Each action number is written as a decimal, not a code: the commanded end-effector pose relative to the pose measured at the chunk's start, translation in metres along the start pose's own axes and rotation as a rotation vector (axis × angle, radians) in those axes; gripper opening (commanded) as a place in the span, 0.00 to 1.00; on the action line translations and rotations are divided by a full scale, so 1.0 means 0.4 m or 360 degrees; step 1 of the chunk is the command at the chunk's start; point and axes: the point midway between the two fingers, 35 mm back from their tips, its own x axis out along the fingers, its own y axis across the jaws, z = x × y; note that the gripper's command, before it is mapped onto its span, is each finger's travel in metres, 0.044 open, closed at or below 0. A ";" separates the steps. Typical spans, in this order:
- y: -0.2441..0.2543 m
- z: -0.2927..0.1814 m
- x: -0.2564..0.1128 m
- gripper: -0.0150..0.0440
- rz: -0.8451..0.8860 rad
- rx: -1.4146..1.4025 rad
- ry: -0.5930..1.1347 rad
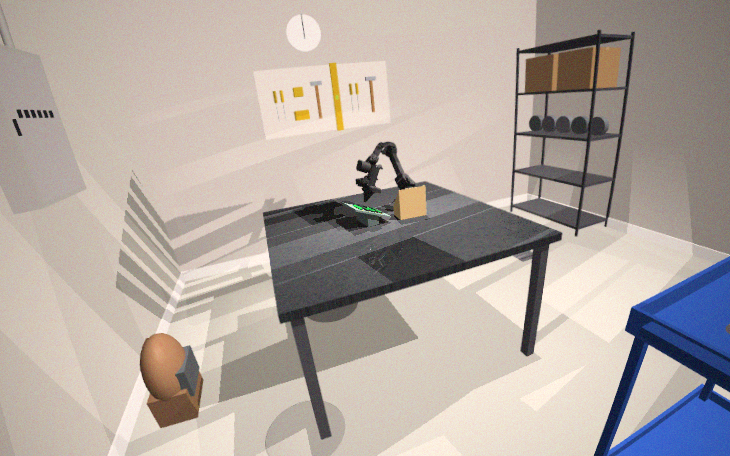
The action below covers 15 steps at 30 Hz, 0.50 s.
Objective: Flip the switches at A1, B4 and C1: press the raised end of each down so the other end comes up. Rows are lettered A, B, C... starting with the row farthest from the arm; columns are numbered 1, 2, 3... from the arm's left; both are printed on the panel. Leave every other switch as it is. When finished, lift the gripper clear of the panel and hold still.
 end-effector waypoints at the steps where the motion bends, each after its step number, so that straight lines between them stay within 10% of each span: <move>1: -0.001 -0.008 0.018 0.25 -0.0011 -0.0016 0.0009; 15: -0.001 -0.009 0.053 0.25 -0.0011 -0.0016 0.0009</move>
